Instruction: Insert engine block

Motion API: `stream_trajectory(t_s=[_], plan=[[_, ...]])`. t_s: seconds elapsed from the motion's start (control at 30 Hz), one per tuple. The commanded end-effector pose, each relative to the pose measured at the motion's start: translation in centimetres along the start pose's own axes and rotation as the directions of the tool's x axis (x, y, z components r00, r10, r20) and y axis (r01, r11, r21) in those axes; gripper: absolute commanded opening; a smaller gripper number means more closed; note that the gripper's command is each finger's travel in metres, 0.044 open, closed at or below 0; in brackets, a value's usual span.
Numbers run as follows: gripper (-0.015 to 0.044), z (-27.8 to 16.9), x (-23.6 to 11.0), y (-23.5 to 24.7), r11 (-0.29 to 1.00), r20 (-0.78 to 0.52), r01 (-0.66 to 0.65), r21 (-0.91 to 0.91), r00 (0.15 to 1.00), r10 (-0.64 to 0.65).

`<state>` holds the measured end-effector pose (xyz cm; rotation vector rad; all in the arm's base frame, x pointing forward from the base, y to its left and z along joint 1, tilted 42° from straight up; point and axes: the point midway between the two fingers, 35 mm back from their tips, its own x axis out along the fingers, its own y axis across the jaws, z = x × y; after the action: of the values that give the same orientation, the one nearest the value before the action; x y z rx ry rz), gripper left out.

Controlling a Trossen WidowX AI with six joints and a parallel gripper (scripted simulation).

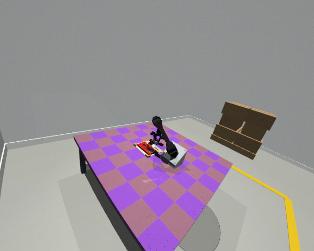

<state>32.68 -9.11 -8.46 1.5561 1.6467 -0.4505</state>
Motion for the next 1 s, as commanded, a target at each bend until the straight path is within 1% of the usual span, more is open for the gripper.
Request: stream_trajectory(t_s=[0.0, 0.97], plan=[[0.0, 0.4, -1.5, 0.4, 1.0, 0.015, -0.009, -0.008, 1.0, 0.009], [0.0, 0.2, -10.6, 0.1, 1.0, 0.018, -0.006, -0.002, 1.0, 0.006]])
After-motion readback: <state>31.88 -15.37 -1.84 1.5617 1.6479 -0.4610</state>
